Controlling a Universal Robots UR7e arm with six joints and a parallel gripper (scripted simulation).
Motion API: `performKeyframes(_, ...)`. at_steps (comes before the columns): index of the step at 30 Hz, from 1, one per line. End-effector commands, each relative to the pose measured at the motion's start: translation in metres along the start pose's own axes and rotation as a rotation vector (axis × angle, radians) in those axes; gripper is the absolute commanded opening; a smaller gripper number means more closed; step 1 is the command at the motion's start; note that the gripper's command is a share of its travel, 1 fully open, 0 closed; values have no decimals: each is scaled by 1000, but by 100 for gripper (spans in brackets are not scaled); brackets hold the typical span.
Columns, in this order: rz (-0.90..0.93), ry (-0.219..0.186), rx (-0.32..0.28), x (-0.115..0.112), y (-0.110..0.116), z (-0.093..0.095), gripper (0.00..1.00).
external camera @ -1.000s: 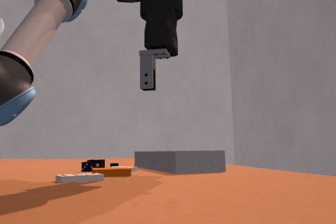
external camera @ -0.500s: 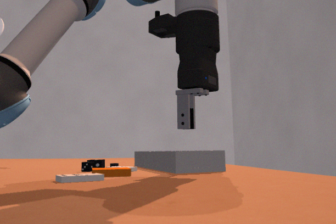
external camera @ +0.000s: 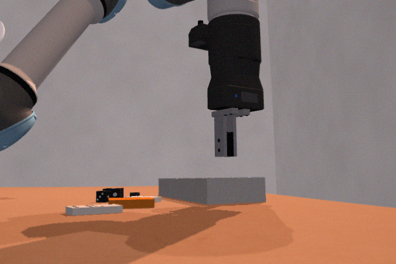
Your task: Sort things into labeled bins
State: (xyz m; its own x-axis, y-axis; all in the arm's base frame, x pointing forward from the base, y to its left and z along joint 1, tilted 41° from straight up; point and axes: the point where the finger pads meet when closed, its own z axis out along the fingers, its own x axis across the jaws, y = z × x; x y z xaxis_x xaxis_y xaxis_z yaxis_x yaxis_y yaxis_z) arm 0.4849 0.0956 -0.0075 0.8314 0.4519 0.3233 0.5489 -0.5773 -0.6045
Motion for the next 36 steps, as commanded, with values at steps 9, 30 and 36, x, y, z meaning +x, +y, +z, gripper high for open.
performKeyframes(9, 359, 3, -6, 0, 0, 0, 31)
performKeyframes(30, 915, 8, -1, 0, 0, 0, 31)
performKeyframes(36, 1077, 8, -2, 0, 0, 0, 31)
